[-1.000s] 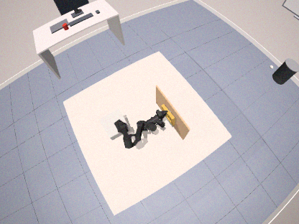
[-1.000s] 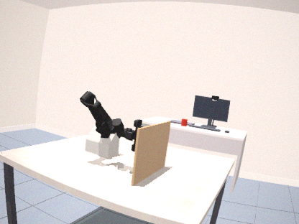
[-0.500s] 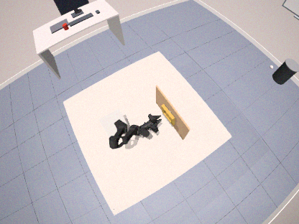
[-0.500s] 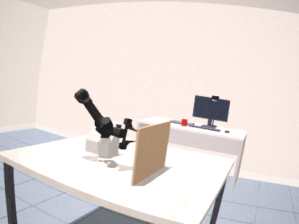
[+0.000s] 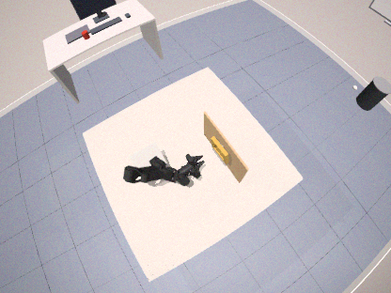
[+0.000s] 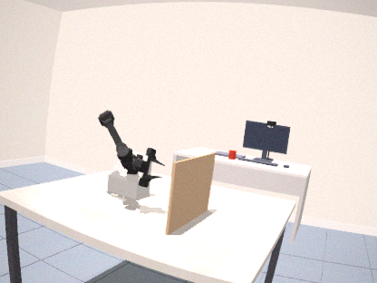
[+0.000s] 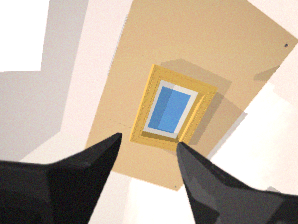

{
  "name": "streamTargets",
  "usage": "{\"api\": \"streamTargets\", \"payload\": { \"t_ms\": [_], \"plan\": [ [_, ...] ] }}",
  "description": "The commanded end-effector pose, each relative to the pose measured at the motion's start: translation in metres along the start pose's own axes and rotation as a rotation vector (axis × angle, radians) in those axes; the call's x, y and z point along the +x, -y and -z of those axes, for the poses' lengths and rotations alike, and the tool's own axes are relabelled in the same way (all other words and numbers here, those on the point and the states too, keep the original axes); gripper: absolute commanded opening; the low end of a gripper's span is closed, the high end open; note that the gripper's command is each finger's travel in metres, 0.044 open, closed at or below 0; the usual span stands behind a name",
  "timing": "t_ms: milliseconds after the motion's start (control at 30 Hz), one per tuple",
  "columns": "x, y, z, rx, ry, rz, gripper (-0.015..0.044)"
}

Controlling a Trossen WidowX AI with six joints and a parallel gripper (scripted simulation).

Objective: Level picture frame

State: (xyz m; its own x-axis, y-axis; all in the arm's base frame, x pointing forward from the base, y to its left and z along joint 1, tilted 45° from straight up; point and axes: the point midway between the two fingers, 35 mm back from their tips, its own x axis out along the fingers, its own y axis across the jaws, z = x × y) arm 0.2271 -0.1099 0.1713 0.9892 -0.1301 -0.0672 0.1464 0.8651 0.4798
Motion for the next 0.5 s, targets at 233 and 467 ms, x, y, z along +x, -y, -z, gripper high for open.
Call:
{"api": "streamTargets", "payload": {
  "t_ms": [233, 467],
  "plan": [
    [-0.053, -0.029, 0.003, -0.025, -0.038, -0.038, 0.026],
    [-0.068, -0.043, 0.013, -0.022, -0.042, -0.054, 0.026]
  ]
}}
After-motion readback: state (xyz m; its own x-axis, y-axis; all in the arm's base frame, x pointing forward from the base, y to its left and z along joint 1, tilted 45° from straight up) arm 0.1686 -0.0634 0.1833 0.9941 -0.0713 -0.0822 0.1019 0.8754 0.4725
